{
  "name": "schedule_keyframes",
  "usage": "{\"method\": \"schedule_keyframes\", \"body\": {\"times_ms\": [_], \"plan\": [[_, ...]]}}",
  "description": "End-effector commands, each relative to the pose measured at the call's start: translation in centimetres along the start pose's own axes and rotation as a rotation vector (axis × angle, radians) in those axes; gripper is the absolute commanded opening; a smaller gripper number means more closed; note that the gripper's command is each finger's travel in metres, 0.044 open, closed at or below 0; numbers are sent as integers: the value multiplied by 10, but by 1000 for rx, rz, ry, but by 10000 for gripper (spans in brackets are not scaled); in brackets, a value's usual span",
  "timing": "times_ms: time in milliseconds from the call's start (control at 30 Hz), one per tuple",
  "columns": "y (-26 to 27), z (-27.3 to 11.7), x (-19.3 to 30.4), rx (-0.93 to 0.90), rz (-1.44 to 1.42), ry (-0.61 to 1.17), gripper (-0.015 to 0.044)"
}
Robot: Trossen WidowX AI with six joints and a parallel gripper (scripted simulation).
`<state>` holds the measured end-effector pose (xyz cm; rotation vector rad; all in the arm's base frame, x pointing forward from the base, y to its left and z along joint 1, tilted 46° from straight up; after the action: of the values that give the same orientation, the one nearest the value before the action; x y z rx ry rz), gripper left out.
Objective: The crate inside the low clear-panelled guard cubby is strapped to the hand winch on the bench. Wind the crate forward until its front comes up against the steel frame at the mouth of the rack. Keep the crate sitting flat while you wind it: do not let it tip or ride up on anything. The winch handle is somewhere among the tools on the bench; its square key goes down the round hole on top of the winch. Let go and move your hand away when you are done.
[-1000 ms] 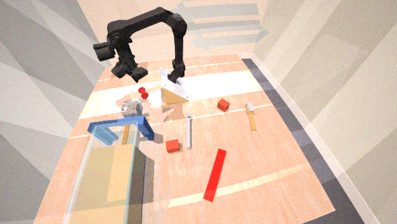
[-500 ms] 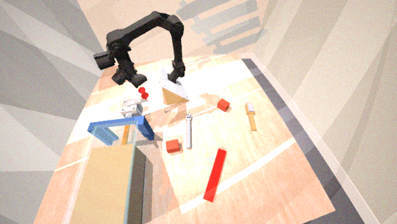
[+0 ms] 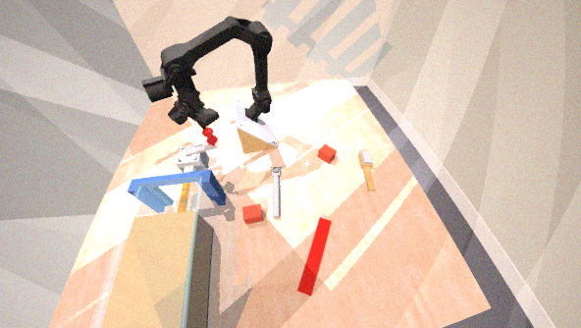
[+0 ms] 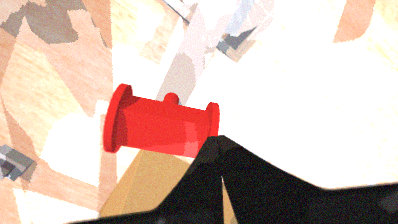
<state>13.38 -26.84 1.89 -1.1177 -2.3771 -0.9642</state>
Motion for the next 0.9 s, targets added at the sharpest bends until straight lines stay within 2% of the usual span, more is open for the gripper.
{"method": "schedule_keyframes", "body": {"times_ms": [0,333,600,767,867], "plan": [[2,0,6,-1,4,-3,0],[5,-1,17,-1,5,-2,0],[4,-48,15,-1,4,-2,0],[4,-50,15,-1,4,-2,0],[8,-43,19,0,15,-89,79]]}}
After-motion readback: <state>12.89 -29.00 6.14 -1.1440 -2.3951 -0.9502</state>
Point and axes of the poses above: the point midway between the two fingers, 35 mm back from their tips, its own z axis out along the fingers, its own y axis across the jaws, x = y × z, the point moved 10 cm from there along -z, back along the fingers, and after that the axes turned 3 degrees about z, right-handed, at the moved point
